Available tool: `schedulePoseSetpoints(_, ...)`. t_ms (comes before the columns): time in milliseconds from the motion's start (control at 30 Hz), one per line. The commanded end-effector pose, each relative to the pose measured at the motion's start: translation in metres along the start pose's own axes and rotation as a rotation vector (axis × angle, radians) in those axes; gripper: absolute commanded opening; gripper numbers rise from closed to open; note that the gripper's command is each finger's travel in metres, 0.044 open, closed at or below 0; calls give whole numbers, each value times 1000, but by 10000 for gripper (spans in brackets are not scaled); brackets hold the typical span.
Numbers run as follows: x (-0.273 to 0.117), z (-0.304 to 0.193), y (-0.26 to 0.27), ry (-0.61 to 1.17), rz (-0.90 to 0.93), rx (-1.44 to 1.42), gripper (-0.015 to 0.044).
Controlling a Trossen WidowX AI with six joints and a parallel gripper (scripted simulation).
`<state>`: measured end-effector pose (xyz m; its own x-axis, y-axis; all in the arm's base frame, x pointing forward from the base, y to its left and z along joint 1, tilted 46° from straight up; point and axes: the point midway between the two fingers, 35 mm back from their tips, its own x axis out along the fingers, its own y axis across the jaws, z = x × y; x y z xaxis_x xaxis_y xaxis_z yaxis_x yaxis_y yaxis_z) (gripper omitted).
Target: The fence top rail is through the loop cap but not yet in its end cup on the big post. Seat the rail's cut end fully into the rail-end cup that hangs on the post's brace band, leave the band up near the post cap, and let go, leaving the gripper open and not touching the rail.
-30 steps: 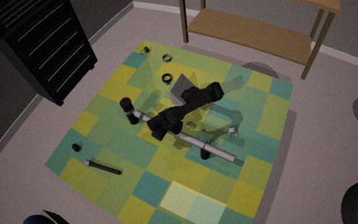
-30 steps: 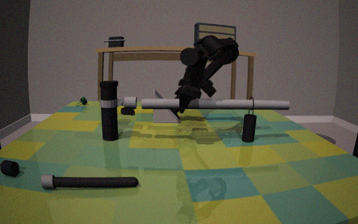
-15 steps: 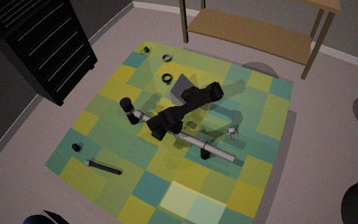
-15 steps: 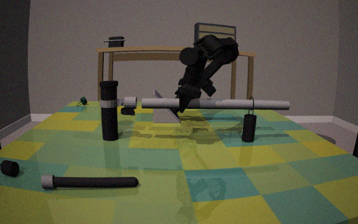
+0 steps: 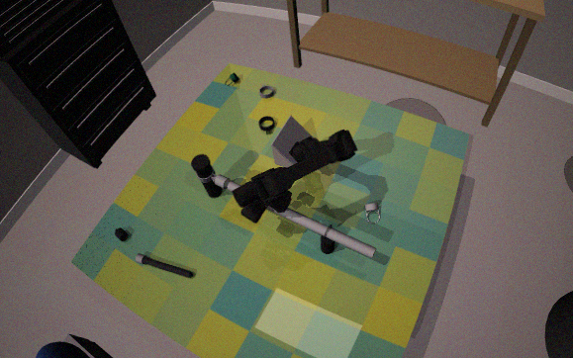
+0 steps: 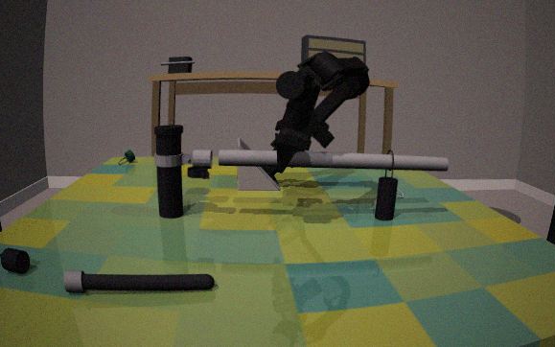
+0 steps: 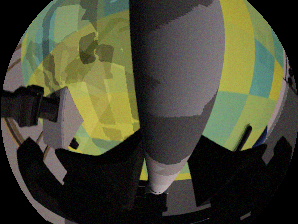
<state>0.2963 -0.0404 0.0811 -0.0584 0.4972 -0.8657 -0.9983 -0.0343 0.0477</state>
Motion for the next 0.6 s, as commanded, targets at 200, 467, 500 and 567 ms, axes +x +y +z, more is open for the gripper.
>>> schedulePoseSetpoints(200,2,-14,0,6,-3,2,0)
schedulePoseSetpoints(467,7,-23,1,1,0,0,0)
schedulePoseSetpoints(500,7,-23,1,1,0,0,0)
schedulePoseSetpoints(567,7,-23,1,1,0,0,0)
